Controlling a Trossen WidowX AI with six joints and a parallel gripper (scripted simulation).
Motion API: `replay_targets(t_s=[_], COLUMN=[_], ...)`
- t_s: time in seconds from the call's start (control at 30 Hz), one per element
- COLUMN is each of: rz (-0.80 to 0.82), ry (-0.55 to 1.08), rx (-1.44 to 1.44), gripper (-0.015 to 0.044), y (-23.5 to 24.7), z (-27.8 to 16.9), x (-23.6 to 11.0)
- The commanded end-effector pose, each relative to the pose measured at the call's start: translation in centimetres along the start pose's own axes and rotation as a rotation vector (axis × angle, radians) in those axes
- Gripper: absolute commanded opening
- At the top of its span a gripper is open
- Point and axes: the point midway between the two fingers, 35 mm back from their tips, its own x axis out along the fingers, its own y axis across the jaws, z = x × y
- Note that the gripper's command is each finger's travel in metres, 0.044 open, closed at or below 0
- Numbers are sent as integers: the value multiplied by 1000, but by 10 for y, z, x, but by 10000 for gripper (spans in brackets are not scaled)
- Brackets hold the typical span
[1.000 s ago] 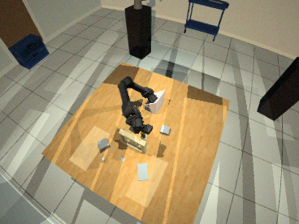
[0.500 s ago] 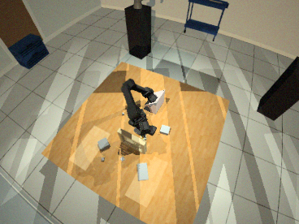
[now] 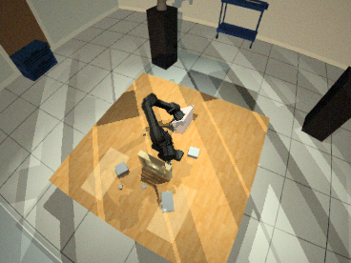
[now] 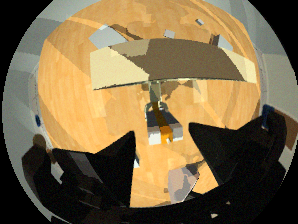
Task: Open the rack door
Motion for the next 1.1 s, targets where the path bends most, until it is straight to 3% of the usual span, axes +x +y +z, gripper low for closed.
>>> replay_targets(t_s=[0.0,0.7,0.9,1.07], rz=[-5,-7,-7,-7], ry=[2,2,2,2], rx=[-7,-7,-7,-7], gripper=[285,285,128,94], y=[-1,-2,-2,-2], z=[-1,-3,-3,-3], x=[7,38,38,38])
